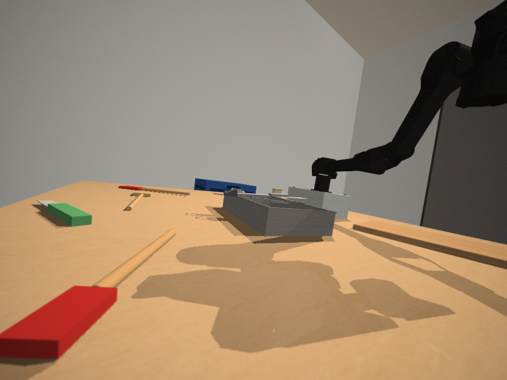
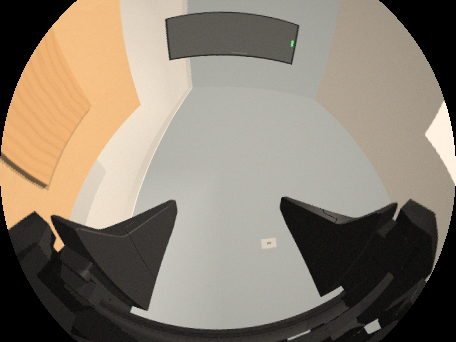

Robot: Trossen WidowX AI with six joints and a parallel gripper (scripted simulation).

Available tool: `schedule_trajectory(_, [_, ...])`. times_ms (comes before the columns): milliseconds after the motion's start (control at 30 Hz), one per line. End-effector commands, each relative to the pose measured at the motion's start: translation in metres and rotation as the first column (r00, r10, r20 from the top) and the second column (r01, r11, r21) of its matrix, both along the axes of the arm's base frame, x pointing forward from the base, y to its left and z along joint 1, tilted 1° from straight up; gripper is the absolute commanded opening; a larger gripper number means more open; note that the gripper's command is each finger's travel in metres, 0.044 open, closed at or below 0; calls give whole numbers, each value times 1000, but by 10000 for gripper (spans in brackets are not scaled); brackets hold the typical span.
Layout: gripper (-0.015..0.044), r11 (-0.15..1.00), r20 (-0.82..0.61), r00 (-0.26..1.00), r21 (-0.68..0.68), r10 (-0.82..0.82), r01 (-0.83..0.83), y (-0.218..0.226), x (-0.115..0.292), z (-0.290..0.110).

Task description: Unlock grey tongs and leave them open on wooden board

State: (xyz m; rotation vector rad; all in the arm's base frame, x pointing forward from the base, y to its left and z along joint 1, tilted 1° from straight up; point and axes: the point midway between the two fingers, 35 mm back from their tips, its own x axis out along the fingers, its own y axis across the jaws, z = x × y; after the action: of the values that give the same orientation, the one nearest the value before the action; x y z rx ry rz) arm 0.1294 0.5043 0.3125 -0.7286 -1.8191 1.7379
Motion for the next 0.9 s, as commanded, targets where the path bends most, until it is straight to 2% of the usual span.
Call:
schedule_trajectory(0, [374,1000,1,1000,2,-5,5,0,1,1])
schedule_trajectory(133, [269,998,38,999,58,-31,28,-1,-6,15])
schedule_trajectory(167, [260,997,50,998,79,-32,28,-1,-10,21])
schedule_trajectory(233, [260,990,85,995,134,-57,45,-3,-8,30])
schedule_trajectory(467, [260,957,148,985,288,-89,43,-10,-44,75])
schedule_trajectory(700, [260,869,208,965,493,-162,39,-34,-75,132])
schedule_trajectory(867, [260,817,227,952,575,-203,38,-42,-87,150])
